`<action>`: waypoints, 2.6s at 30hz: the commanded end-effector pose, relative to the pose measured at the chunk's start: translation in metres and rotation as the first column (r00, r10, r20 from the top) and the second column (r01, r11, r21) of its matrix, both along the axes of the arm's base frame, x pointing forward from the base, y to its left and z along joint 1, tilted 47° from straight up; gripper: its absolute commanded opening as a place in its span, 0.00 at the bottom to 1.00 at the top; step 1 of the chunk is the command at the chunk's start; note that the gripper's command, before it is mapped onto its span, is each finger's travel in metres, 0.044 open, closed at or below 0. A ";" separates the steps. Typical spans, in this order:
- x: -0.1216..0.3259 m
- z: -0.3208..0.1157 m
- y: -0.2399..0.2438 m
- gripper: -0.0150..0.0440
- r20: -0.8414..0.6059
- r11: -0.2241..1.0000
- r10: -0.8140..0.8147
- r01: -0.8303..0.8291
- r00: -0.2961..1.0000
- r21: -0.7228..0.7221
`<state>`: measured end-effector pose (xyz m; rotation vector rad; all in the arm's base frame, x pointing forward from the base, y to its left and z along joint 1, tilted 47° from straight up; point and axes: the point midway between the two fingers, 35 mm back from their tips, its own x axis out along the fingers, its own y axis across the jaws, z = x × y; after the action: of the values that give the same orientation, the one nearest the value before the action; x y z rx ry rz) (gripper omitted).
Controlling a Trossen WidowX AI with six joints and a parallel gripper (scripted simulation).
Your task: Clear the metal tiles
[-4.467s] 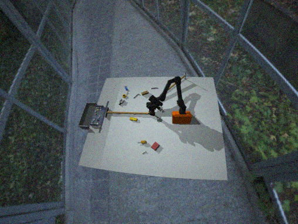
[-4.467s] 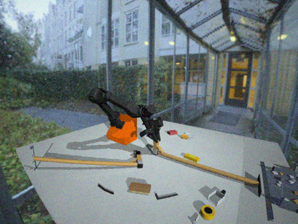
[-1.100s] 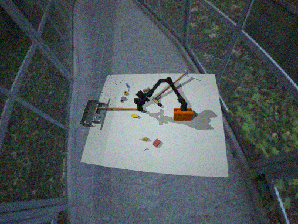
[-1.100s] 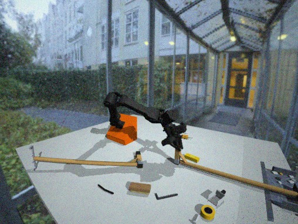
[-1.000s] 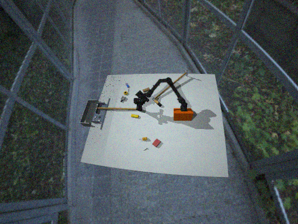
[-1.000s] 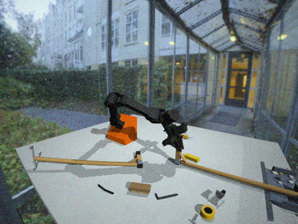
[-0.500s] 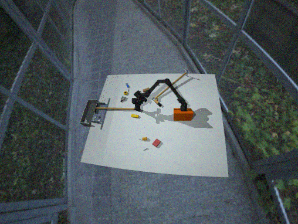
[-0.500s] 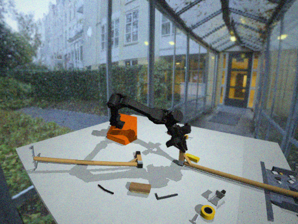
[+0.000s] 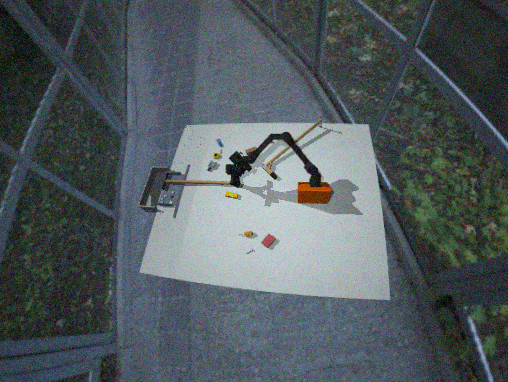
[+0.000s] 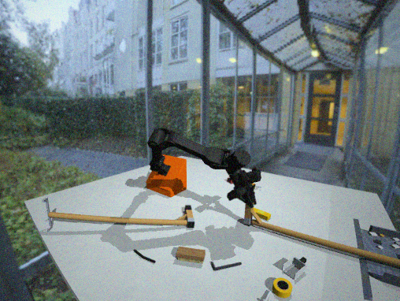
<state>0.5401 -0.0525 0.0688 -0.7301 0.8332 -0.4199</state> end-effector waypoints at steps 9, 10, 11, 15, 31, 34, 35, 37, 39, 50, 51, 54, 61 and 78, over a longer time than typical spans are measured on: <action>0.000 0.001 0.001 0.25 0.004 1.000 0.003 -0.003 1.000 0.000; -0.001 0.001 0.001 0.25 0.004 1.000 0.003 -0.003 1.000 0.000; -0.002 0.001 0.001 0.25 0.004 1.000 0.003 -0.003 1.000 0.000; -0.007 0.002 0.002 0.25 0.004 1.000 0.004 -0.004 1.000 0.000; -0.028 0.004 0.005 0.25 0.004 1.000 0.005 -0.005 1.000 0.001; -0.032 0.005 0.006 0.25 0.005 1.000 0.005 -0.005 1.000 0.001; -0.034 0.005 0.006 0.25 0.005 1.000 0.005 -0.005 1.000 0.001; -0.036 0.005 0.006 0.25 0.005 1.000 0.005 -0.005 1.000 0.001; -0.039 0.005 0.007 0.25 0.005 1.000 0.006 -0.006 1.000 0.001; -0.055 0.006 0.008 0.25 0.005 1.000 0.007 -0.007 1.000 0.001; -0.056 0.006 0.008 0.25 0.005 1.000 0.007 -0.007 1.000 0.001; -0.061 0.006 0.009 0.25 0.005 1.000 0.007 -0.007 1.000 0.001; -0.071 0.006 0.009 0.25 0.005 1.000 0.008 -0.008 1.000 0.001; -0.096 0.006 0.011 0.25 0.005 1.000 0.009 -0.009 1.000 0.001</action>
<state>0.4466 -0.0464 0.0699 -0.7347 0.8429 -0.4155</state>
